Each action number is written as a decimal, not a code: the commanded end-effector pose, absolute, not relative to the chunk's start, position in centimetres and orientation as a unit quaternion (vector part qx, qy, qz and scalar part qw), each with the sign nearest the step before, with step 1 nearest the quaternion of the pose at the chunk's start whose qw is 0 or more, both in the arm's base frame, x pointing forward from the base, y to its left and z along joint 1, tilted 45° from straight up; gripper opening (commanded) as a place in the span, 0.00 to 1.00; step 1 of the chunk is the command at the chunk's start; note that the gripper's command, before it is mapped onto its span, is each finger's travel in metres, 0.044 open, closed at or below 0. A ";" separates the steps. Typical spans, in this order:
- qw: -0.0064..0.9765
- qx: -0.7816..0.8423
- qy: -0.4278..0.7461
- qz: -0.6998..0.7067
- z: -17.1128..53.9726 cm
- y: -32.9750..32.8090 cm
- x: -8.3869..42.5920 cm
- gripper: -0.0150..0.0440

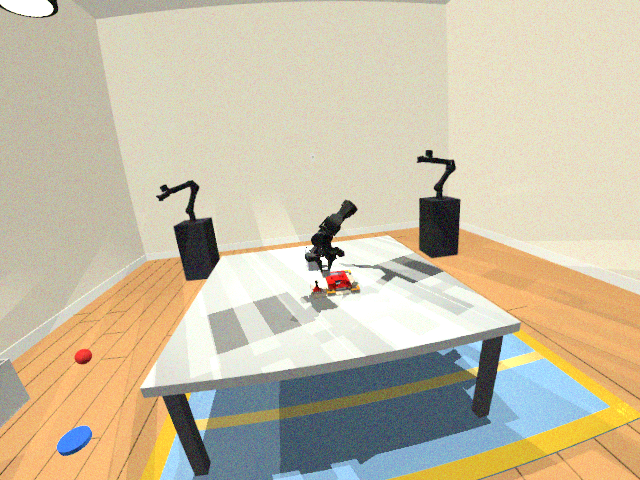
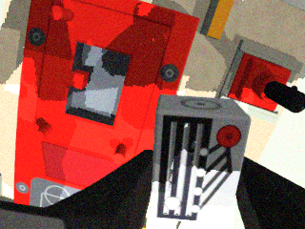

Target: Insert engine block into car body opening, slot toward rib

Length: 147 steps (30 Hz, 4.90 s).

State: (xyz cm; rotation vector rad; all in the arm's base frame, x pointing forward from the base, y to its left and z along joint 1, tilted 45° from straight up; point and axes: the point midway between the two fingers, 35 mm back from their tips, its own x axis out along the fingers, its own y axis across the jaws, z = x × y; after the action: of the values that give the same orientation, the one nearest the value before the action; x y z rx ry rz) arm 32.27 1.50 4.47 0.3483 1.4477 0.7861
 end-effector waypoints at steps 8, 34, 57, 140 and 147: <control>0.654 0.202 0.656 0.318 5.8 4.6 32.3 0.25; 0.634 0.253 0.674 0.281 7.1 7.5 32.1 0.52; 0.636 0.248 0.672 0.287 7.2 7.6 32.2 0.52; 0.636 0.248 0.671 0.288 5.6 9.1 32.1 0.52; 0.636 0.248 0.671 0.288 5.5 9.2 32.1 0.52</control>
State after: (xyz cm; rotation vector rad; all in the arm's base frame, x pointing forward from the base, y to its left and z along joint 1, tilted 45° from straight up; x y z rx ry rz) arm 32.03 9.12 5.52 0.5572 1.5351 0.6581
